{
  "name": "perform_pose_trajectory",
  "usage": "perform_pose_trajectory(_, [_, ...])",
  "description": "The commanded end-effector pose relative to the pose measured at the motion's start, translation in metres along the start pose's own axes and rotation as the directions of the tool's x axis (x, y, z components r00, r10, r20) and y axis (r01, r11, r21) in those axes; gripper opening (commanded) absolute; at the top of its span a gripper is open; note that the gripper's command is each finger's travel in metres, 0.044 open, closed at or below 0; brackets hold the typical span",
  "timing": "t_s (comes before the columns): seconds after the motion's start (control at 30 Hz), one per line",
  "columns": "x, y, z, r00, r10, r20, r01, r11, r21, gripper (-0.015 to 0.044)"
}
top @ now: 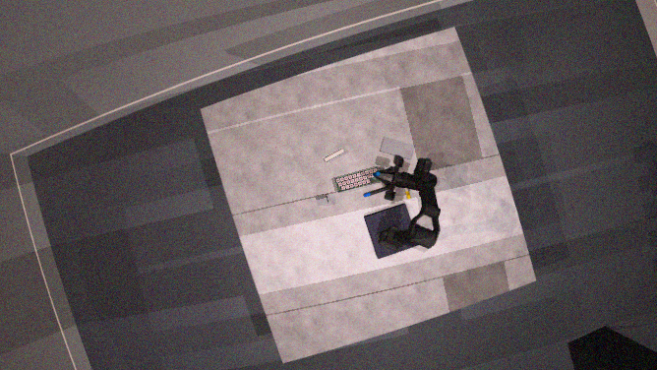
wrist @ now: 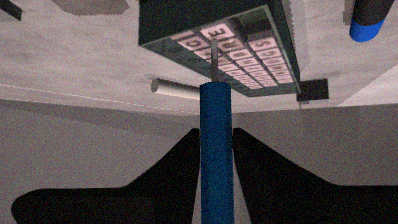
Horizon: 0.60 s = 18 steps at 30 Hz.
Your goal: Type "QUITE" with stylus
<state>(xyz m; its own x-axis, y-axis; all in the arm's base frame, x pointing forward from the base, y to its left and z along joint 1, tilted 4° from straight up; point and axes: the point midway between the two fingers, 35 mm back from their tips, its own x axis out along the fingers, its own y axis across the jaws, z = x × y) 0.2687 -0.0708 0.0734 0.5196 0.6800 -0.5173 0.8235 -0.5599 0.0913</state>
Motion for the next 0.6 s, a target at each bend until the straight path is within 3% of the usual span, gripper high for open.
perform_pose_trajectory(0.0, [0.0017, -0.0012, 0.0017, 1.000, -0.001, -0.005, 0.001, 1.000, 0.008, 0.0081])
perform_pose_trajectory(0.57, [0.0040, -0.0012, 0.0057, 1.000, -0.001, -0.005, 0.001, 1.000, 0.008, 0.0081])
